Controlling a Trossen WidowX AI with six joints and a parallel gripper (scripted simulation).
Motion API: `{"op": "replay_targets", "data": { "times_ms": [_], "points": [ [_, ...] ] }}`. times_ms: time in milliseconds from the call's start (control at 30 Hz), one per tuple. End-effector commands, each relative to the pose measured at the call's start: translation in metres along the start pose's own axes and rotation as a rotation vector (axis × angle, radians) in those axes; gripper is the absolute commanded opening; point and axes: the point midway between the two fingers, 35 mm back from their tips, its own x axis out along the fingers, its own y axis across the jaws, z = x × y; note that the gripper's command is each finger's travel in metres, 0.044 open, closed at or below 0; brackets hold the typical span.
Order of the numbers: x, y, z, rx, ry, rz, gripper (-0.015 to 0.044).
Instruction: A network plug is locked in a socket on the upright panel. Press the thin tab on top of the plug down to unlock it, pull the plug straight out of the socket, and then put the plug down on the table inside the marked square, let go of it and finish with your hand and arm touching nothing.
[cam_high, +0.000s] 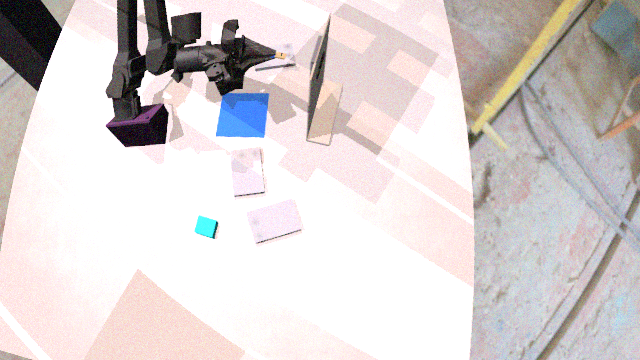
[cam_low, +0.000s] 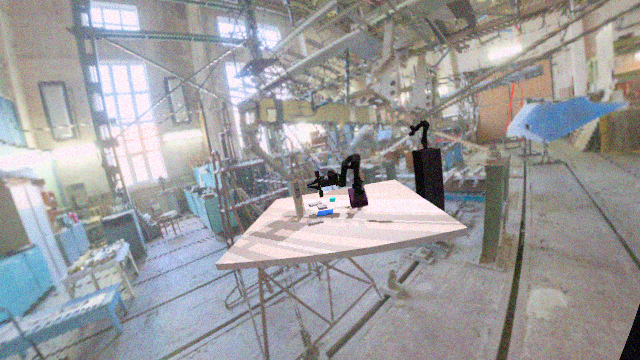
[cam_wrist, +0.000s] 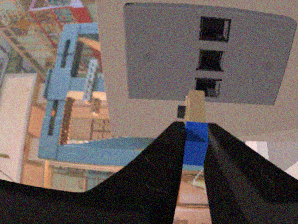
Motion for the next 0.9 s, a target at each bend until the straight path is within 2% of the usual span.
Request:
{"op": "replay_targets", "data": {
  "times_ms": [0, 633, 867],
  "points": [
    [-0.003, 0.010, -0.002, -0.001, 0.005, 0.004, 0.0000],
    [-0.015, 0.038, -0.008, -0.007, 0.015, 0.010, 0.0000],
    [-0.012, 0.010, 0.006, -0.057, -0.023, -0.145, 0.0000]
  ]
}}
